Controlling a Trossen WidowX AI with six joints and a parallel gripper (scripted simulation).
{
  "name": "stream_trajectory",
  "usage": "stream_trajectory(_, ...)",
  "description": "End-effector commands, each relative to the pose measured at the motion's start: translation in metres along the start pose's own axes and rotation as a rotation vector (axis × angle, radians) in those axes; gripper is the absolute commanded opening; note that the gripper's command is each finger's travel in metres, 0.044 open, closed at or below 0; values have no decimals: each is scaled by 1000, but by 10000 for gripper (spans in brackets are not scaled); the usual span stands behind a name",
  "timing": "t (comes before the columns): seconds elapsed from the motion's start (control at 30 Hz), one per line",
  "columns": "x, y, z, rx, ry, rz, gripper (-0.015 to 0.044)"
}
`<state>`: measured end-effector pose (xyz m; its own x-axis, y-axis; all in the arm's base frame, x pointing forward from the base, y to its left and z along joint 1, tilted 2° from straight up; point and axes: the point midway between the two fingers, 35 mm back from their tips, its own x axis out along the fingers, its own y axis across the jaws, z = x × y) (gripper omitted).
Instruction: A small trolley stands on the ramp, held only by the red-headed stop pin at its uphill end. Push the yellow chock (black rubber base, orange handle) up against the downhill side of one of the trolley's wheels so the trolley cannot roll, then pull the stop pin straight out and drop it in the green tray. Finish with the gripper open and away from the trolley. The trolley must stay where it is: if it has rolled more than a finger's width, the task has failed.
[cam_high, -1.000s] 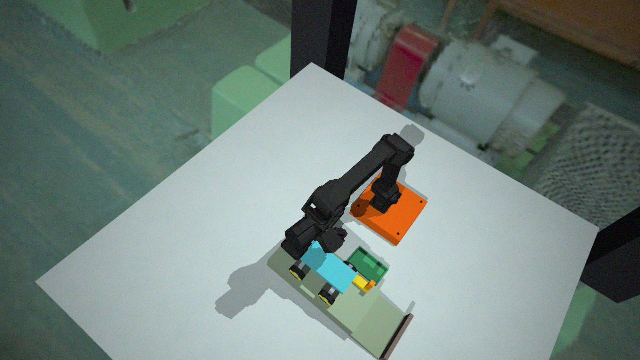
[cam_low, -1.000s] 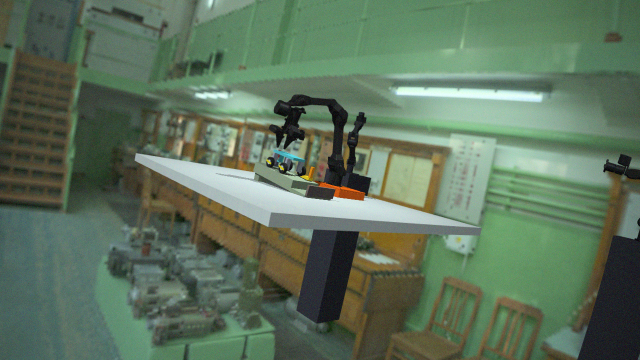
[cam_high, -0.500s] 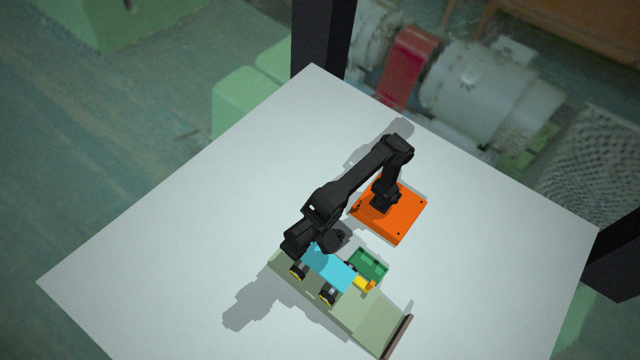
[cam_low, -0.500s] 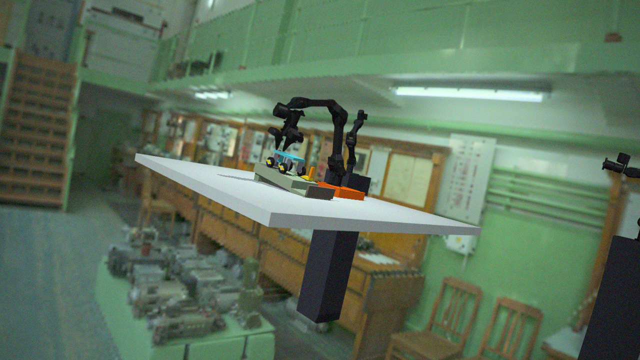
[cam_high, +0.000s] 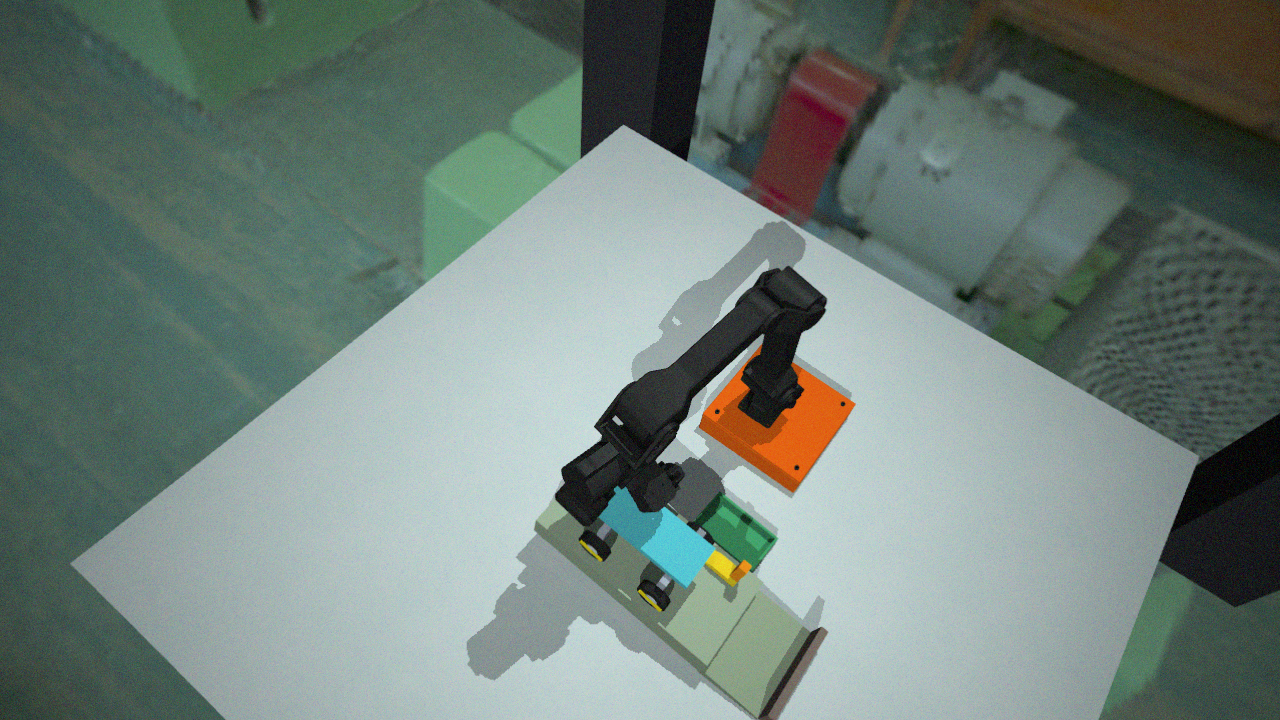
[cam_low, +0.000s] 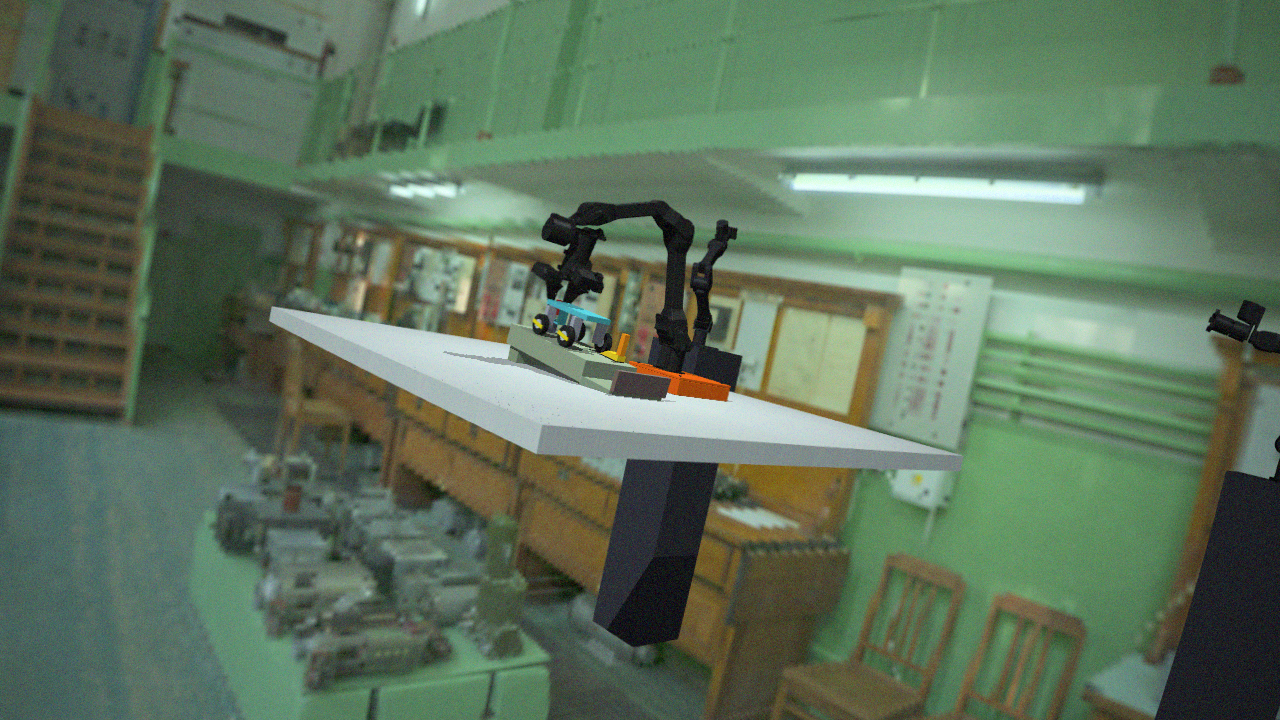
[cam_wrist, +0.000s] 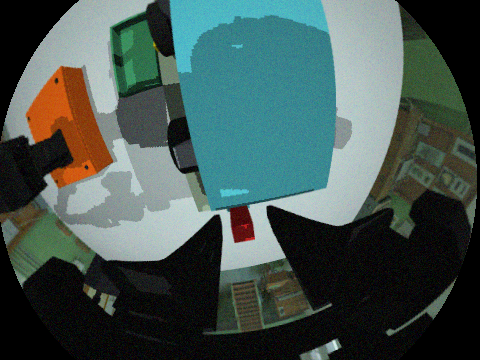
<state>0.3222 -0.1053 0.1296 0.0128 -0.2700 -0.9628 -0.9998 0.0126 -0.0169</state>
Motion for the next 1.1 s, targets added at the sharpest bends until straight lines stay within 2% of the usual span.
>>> stream_trajectory(0.0, 8, 2, 0, -6, 1, 7, 190)
stream_trajectory(0.33, 17, 3, 1, -6, 1, 7, 190)
stream_trajectory(0.5, 14, 2, 0, 0, 0, 2, 59)
stream_trajectory(0.8, 14, 2, 0, -1, 0, 2, 0)
stream_trajectory(1.07, 8, 3, -1, -5, 1, 7, 0)
